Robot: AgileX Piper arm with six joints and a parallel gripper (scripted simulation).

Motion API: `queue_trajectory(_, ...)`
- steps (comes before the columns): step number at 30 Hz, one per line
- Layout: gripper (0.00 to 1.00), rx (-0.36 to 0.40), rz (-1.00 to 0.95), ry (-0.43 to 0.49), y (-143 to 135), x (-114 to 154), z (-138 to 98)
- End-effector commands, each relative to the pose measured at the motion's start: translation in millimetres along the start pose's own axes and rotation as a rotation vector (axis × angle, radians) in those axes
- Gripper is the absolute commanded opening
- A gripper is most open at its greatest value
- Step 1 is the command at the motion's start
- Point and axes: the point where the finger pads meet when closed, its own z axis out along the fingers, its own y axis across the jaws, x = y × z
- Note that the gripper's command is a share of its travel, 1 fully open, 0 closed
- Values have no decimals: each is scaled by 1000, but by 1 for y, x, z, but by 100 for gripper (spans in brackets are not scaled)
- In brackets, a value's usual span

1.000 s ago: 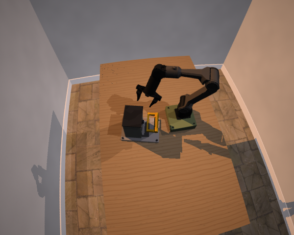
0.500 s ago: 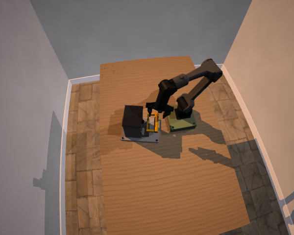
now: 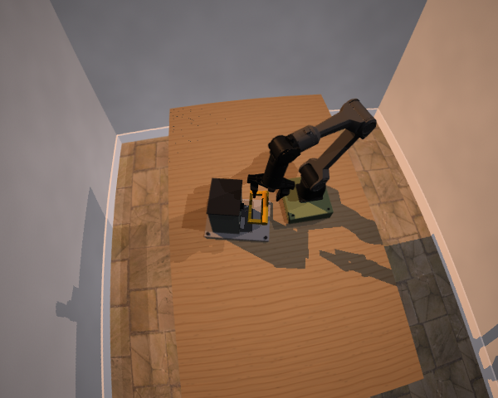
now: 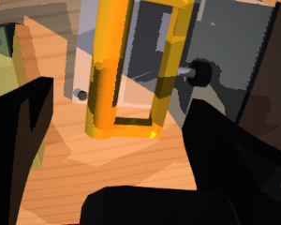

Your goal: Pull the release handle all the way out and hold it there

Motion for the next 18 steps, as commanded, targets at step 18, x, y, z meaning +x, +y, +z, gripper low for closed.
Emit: queue_trajectory(18,100,-51,-1,35,1,-2,8)
